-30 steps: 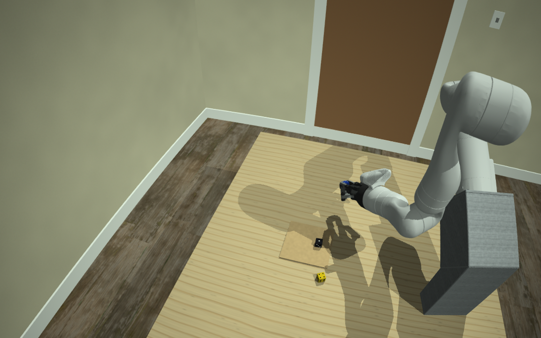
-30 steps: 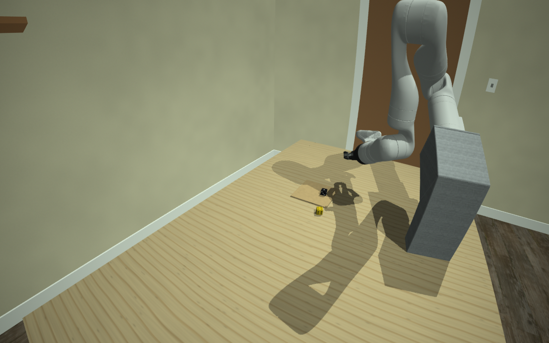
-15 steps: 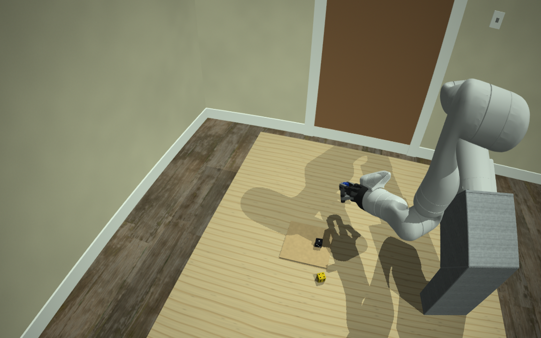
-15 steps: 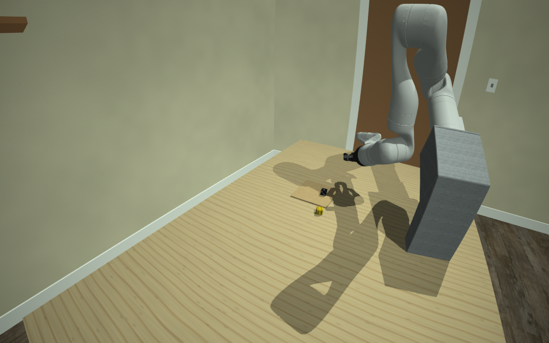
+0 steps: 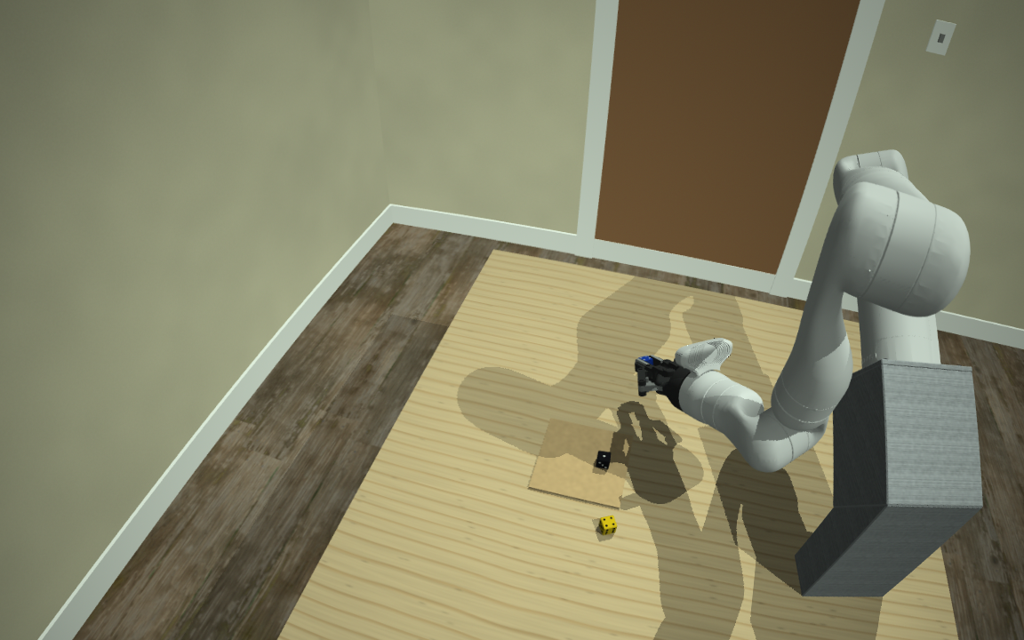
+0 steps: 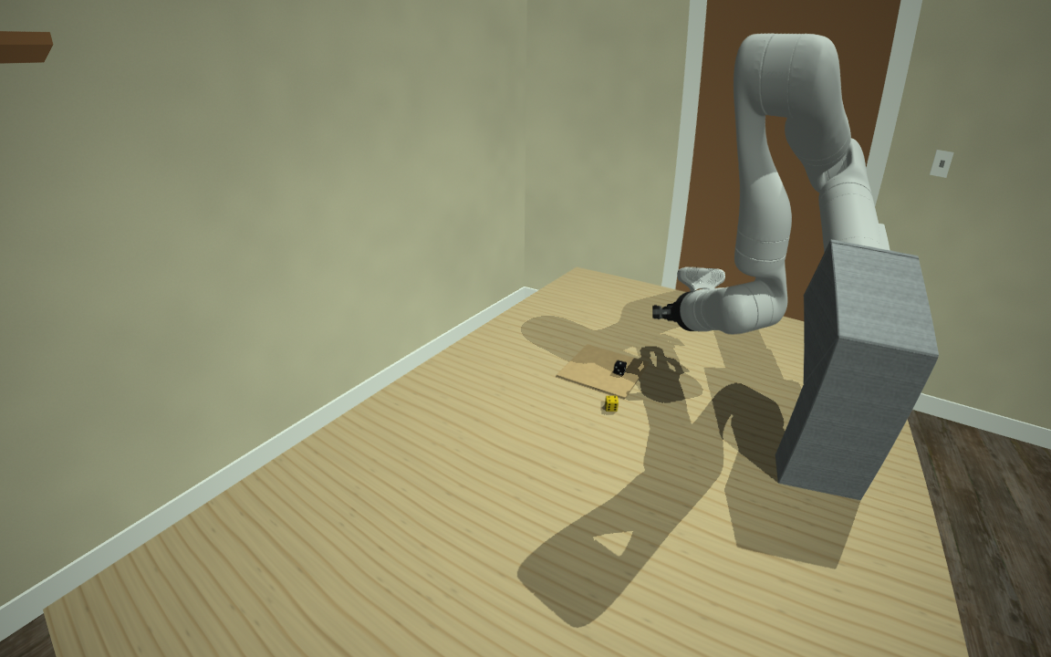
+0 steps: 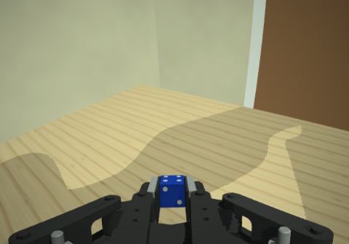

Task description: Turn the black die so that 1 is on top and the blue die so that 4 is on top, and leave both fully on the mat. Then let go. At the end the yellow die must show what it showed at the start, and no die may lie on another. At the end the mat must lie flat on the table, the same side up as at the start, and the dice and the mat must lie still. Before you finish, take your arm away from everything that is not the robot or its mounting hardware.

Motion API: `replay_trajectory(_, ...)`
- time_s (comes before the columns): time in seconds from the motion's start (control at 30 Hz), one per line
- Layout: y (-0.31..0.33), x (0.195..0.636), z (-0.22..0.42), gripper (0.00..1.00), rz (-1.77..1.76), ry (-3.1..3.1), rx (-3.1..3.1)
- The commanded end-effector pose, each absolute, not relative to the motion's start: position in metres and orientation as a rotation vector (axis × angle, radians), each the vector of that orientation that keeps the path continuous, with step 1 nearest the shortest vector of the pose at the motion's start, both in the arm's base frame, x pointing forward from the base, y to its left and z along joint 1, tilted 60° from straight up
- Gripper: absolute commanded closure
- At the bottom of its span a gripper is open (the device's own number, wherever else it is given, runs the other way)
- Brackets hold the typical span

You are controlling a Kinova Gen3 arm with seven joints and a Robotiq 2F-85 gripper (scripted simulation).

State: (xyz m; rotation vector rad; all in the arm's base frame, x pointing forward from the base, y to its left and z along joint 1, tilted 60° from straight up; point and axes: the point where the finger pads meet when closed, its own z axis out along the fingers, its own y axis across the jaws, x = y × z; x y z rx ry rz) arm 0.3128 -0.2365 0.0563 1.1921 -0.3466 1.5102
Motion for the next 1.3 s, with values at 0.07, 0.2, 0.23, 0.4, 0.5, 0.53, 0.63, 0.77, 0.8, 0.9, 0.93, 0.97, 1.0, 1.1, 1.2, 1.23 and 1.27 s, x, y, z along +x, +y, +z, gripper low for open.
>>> replay_trajectory(0.07, -0.253, 0.306, 0.052, 0.85, 1.483, -0.363, 1.181)
replay_trajectory(0.2, -0.263, 0.306, 0.046, 0.85, 1.483, -0.363, 1.181)
replay_trajectory(0.23, -0.265, 0.307, 0.044, 0.85, 1.483, -0.363, 1.181)
replay_trajectory(0.4, -0.273, 0.307, 0.039, 0.85, 1.483, -0.363, 1.181)
replay_trajectory(0.5, -0.276, 0.308, 0.038, 0.85, 1.483, -0.363, 1.181)
replay_trajectory(0.53, -0.277, 0.308, 0.037, 0.85, 1.483, -0.363, 1.181)
replay_trajectory(0.63, -0.277, 0.308, 0.037, 0.85, 1.483, -0.363, 1.181)
replay_trajectory(0.77, -0.278, 0.308, 0.037, 0.85, 1.483, -0.363, 1.181)
replay_trajectory(0.8, -0.278, 0.308, 0.037, 0.85, 1.483, -0.363, 1.181)
replay_trajectory(0.9, -0.278, 0.308, 0.037, 0.85, 1.483, -0.363, 1.181)
replay_trajectory(0.93, -0.278, 0.308, 0.037, 0.85, 1.483, -0.363, 1.181)
replay_trajectory(0.97, -0.278, 0.308, 0.037, 0.85, 1.483, -0.363, 1.181)
replay_trajectory(1.0, -0.278, 0.308, 0.037, 0.85, 1.483, -0.363, 1.181)
replay_trajectory(1.1, -0.278, 0.308, 0.037, 0.85, 1.483, -0.363, 1.181)
replay_trajectory(1.2, -0.278, 0.308, 0.037, 0.85, 1.483, -0.363, 1.181)
replay_trajectory(1.23, -0.278, 0.308, 0.037, 0.85, 1.483, -0.363, 1.181)
replay_trajectory(1.27, -0.278, 0.308, 0.037, 0.85, 1.483, -0.363, 1.181)
